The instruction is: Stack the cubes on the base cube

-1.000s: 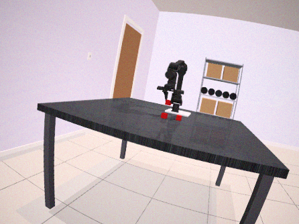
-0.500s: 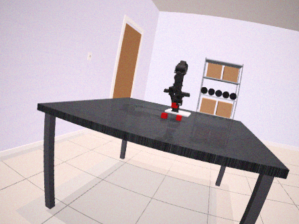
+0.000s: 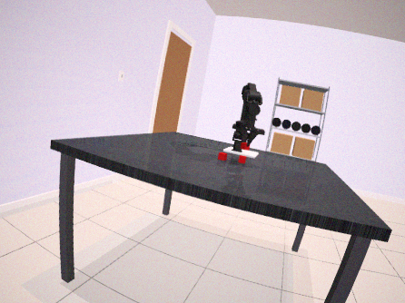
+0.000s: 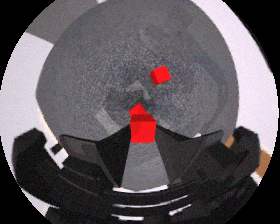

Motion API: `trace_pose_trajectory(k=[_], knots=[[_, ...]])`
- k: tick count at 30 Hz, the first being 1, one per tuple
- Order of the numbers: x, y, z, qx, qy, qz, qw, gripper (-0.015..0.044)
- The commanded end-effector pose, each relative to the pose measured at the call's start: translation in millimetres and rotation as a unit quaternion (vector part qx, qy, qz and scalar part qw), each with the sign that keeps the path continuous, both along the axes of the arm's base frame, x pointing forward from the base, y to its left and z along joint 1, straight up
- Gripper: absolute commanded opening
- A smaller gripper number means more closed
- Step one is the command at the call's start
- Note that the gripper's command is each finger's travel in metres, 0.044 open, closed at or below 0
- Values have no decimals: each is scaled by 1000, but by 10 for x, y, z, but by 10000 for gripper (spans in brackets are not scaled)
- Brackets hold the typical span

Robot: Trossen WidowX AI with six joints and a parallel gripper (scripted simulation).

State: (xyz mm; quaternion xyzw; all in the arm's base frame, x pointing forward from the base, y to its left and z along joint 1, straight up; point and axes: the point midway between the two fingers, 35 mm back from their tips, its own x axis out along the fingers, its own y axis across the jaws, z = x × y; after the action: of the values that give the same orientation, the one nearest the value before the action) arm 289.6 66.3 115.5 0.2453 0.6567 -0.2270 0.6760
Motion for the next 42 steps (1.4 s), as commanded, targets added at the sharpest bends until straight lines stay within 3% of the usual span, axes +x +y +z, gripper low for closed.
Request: trace_pose_trajectory(k=[1, 42], knots=[[-32, 127, -52, -1, 4, -37, 999, 105], [-34, 129, -326, -1, 4, -43, 999, 105]])
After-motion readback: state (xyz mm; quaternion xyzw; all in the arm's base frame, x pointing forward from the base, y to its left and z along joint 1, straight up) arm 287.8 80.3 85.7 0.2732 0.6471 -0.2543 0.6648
